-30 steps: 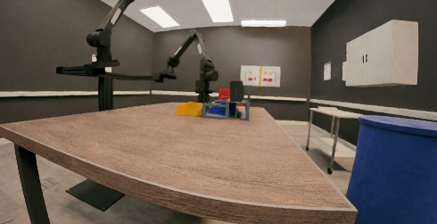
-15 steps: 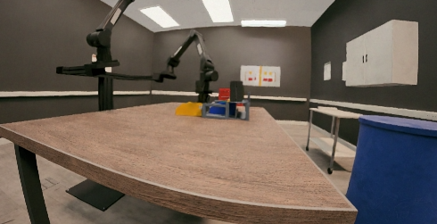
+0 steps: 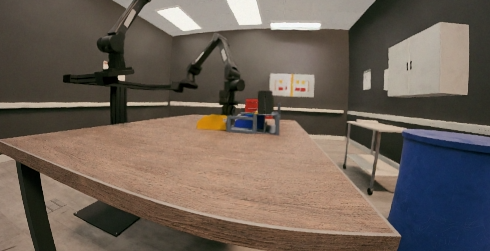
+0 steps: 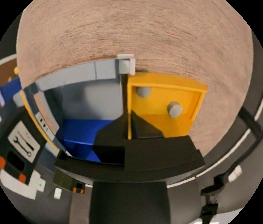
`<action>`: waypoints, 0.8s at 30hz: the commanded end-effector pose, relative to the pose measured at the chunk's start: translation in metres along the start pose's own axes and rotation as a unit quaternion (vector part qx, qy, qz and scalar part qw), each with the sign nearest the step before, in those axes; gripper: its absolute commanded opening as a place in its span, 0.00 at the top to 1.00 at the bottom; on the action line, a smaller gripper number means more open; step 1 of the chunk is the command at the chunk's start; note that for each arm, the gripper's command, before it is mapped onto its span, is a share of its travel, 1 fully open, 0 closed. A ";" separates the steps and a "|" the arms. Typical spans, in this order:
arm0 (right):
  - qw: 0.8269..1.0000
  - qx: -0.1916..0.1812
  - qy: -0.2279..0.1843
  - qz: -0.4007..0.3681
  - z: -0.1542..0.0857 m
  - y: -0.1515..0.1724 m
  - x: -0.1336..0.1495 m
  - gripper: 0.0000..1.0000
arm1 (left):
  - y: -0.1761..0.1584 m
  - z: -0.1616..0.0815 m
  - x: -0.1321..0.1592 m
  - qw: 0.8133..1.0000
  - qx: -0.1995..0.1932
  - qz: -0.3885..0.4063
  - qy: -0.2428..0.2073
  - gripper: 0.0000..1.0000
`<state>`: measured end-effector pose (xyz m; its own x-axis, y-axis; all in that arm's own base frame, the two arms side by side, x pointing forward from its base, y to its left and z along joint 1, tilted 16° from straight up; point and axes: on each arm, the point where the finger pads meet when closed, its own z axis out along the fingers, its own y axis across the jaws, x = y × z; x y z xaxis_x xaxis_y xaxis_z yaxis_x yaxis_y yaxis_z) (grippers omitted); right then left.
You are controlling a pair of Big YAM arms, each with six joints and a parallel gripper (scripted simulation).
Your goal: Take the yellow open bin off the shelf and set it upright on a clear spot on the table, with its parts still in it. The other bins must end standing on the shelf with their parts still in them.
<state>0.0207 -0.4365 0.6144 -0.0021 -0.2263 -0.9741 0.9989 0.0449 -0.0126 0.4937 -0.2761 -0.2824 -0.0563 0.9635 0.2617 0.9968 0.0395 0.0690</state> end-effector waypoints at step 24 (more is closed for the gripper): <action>1.000 0.003 -0.021 0.006 -0.007 -0.003 -0.014 0.00 | 0.031 -0.014 -0.012 1.000 -0.023 -0.009 -0.018 1.00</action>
<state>0.0207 -0.4365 0.6144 -0.0021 -0.2263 -0.9741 0.9989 0.0449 -0.0126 0.4934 -0.2755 -0.2838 -0.0557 0.9633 0.2627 0.9970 0.0393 0.0674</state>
